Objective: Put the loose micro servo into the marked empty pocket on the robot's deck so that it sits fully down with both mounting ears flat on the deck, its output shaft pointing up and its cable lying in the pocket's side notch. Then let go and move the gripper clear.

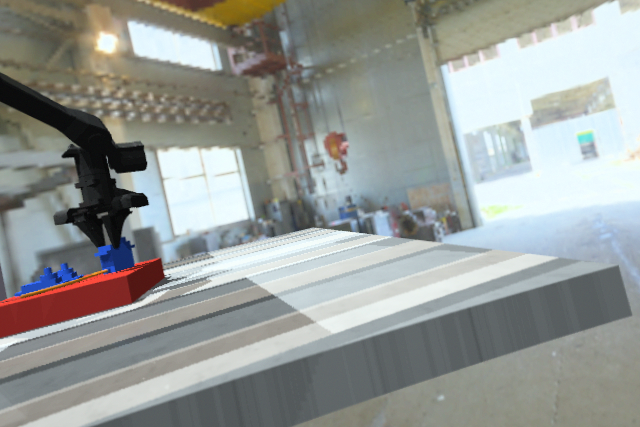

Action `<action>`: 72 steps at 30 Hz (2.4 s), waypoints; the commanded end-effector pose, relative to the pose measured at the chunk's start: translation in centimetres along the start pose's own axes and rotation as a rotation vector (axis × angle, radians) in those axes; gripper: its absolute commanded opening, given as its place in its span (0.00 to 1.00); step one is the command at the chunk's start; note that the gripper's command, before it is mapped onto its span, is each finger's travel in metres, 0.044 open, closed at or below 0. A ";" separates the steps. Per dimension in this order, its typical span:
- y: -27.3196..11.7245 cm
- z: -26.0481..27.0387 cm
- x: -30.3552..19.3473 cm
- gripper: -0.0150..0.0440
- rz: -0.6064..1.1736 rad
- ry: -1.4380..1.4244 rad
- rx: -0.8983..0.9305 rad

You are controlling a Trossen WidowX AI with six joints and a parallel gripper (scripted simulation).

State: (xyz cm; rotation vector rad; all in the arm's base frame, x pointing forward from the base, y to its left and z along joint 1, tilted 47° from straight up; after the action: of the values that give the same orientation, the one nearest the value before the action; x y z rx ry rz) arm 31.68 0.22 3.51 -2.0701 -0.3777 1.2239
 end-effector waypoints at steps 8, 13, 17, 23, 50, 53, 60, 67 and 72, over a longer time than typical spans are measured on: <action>-2.9 0.5 -0.6 0.25 0.001 -0.002 -0.003; -2.9 0.4 -0.8 0.25 0.001 -0.002 -0.003; -2.9 0.4 -0.9 0.25 0.001 -0.002 -0.003; -3.0 1.0 -0.7 0.25 0.000 -0.002 -0.003; -3.0 -1.2 -9.1 0.25 0.004 -0.003 -0.004; -3.0 -1.7 -10.3 0.25 0.005 -0.003 -0.004; -3.0 -1.8 -10.4 0.25 0.005 0.053 -0.004; -3.0 -1.8 -10.4 0.25 0.004 0.281 -0.005; -3.0 -1.8 -10.4 0.25 0.004 0.451 -0.005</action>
State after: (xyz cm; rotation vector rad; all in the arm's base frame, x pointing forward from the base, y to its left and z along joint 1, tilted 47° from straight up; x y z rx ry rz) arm 28.15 -4.20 12.81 -2.2267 -0.2172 0.8488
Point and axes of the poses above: the point midway between the two fingers, 35 mm back from their tips, its own y axis out along the fingers, its own z axis across the jaws, x = y × z, the point moved 6 cm from there along -y, back along the fingers, and after that the axes turned 4 degrees about -y, right-handed, at the moved point
